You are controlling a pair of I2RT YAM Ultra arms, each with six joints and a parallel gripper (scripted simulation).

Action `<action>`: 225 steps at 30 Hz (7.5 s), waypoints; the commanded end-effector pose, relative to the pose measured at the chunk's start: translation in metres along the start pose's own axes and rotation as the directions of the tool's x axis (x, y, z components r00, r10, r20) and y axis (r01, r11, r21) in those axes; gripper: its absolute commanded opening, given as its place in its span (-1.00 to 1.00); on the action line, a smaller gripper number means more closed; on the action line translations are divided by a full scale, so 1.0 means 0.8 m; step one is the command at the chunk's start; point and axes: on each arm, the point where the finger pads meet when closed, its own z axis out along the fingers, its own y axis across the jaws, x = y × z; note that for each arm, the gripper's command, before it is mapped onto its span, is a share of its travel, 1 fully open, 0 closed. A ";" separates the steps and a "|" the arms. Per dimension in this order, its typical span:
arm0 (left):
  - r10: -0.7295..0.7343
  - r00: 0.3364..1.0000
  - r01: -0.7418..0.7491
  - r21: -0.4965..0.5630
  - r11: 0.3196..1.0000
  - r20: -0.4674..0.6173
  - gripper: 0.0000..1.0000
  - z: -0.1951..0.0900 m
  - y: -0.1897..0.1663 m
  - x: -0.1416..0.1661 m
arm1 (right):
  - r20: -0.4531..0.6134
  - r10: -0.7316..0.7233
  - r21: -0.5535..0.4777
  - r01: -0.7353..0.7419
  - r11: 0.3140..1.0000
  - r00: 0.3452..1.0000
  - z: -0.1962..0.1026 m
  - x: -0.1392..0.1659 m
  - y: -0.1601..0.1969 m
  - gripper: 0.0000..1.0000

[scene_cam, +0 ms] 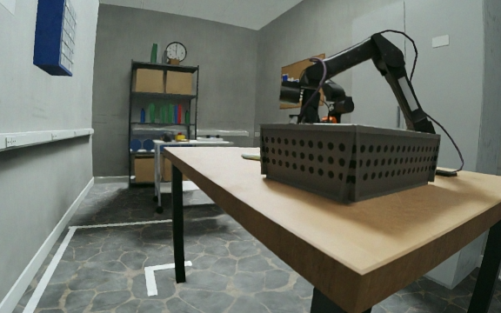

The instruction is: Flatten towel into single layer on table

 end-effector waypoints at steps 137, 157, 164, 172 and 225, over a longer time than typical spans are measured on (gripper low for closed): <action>0.690 0.458 -0.866 0.105 0.489 0.560 -1.00 -0.131 -0.217 -0.083 | 0.161 0.070 -0.013 -0.068 0.998 0.985 -0.127 -0.037 -0.201 -1.00; 0.695 0.519 -0.830 0.097 0.550 0.498 -1.00 -0.026 -0.098 -0.053 | 0.310 -0.339 -0.073 0.378 0.923 0.888 -0.018 -0.028 -0.088 -1.00; 0.690 0.526 -0.824 0.096 0.559 0.497 -1.00 -0.012 -0.082 -0.049 | 0.326 -0.378 -0.083 0.425 0.901 0.866 0.001 -0.024 -0.072 -1.00; 0.679 0.543 -0.810 0.093 0.580 0.495 -1.00 0.018 -0.050 -0.041 | 0.407 -0.436 -0.102 0.514 0.851 0.803 0.035 -0.018 -0.040 -1.00; 0.722 0.492 -0.853 0.103 0.512 0.486 0.28 -0.103 -0.146 -0.059 | 0.226 -0.251 -0.069 0.272 0.960 0.941 -0.107 -0.043 -0.124 0.28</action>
